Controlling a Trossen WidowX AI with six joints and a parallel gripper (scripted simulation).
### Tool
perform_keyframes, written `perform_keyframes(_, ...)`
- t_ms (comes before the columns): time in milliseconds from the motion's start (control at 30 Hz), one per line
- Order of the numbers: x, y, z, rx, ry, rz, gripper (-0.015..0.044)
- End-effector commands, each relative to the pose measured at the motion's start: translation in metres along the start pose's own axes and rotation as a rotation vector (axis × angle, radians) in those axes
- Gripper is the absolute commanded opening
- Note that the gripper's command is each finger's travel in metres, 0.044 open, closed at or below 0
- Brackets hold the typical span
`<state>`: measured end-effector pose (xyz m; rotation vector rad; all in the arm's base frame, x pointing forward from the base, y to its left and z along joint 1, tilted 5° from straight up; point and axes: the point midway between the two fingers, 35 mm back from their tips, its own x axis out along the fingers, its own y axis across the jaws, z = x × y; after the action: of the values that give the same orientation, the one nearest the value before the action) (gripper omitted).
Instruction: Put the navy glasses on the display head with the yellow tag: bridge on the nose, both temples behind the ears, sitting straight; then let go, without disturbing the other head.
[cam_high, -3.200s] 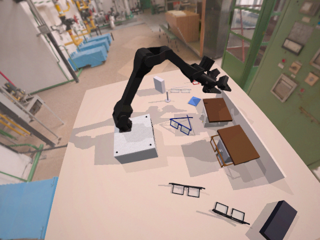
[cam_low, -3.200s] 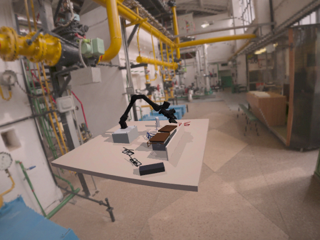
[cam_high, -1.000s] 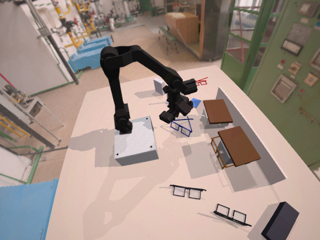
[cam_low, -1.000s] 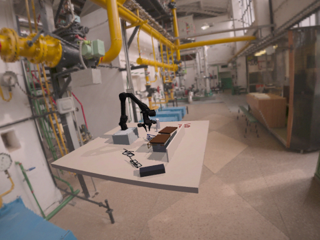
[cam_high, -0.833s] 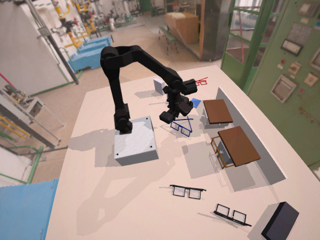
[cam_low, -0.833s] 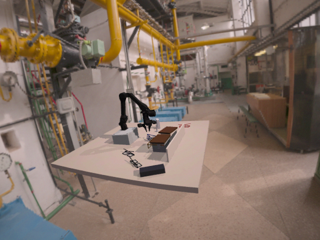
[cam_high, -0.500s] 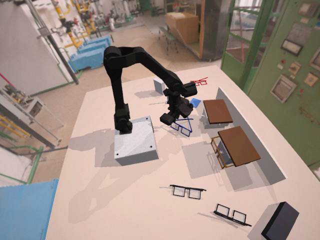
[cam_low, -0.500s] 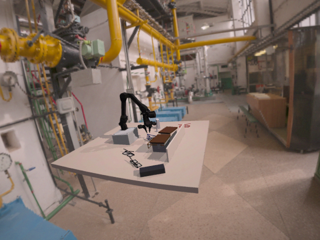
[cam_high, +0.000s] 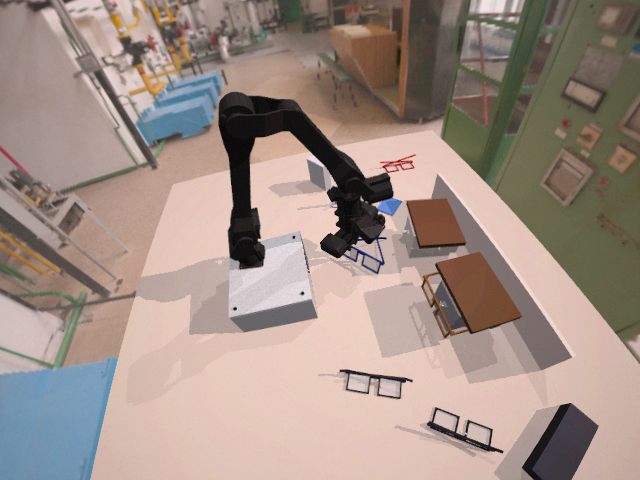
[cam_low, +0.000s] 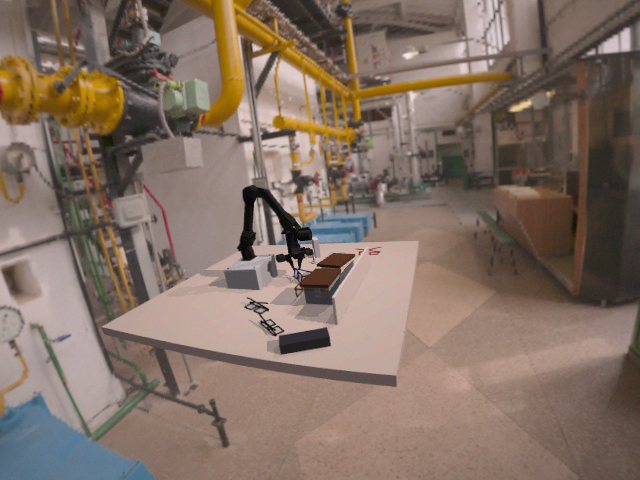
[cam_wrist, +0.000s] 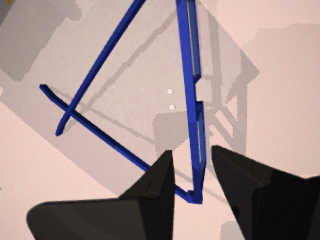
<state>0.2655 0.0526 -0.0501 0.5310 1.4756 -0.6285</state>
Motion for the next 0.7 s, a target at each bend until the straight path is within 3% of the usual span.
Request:
perform_keyframes(0,0.01,-0.003,-0.002,-0.007,0.008,-0.007,0.012)
perform_keyframes(667,0.02,-0.001,-0.003,-0.007,0.008,-0.007,0.012)
